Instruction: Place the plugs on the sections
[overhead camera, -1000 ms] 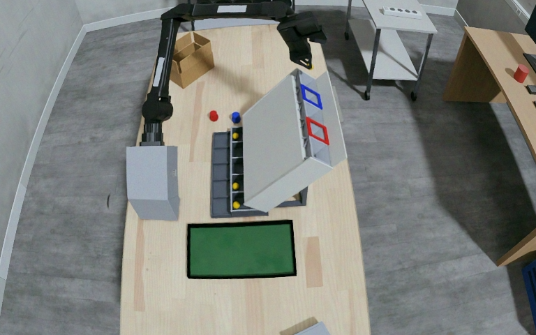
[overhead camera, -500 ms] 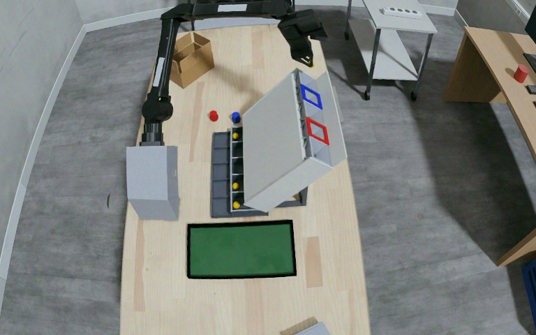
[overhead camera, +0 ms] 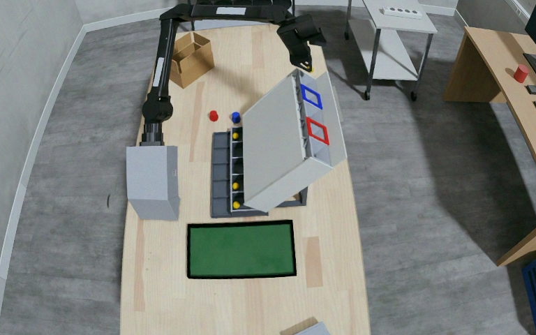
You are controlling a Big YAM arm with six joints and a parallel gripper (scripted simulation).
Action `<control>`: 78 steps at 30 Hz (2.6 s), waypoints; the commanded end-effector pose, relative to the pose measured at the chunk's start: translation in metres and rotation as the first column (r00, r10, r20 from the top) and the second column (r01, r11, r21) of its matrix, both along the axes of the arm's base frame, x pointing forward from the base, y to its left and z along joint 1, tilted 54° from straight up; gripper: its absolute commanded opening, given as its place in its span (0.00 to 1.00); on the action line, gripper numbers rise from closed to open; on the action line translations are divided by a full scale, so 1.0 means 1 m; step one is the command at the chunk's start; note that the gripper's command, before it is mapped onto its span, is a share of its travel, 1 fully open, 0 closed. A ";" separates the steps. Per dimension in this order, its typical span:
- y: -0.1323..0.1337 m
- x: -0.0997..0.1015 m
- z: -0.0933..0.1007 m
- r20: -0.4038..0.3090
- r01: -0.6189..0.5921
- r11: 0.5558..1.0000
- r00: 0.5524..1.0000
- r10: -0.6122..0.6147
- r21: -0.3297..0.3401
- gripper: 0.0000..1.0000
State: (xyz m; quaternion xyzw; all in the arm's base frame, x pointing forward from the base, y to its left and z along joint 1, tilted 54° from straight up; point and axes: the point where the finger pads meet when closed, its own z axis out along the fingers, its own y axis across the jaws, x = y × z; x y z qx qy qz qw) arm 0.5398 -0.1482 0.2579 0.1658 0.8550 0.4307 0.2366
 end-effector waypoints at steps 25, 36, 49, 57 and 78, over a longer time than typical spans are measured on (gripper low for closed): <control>0.010 0.006 0.005 0.044 -0.006 1.000 0.999 0.007 -0.030 0.00; 0.011 0.007 0.007 0.046 -0.006 0.999 0.999 0.007 -0.031 0.00; 0.012 0.008 0.009 0.045 -0.006 1.000 0.999 0.007 -0.030 0.00; 0.012 0.008 0.010 0.044 -0.006 1.000 0.999 0.007 -0.030 0.00; 0.011 0.008 0.013 0.044 -0.006 1.000 0.999 0.007 -0.030 0.00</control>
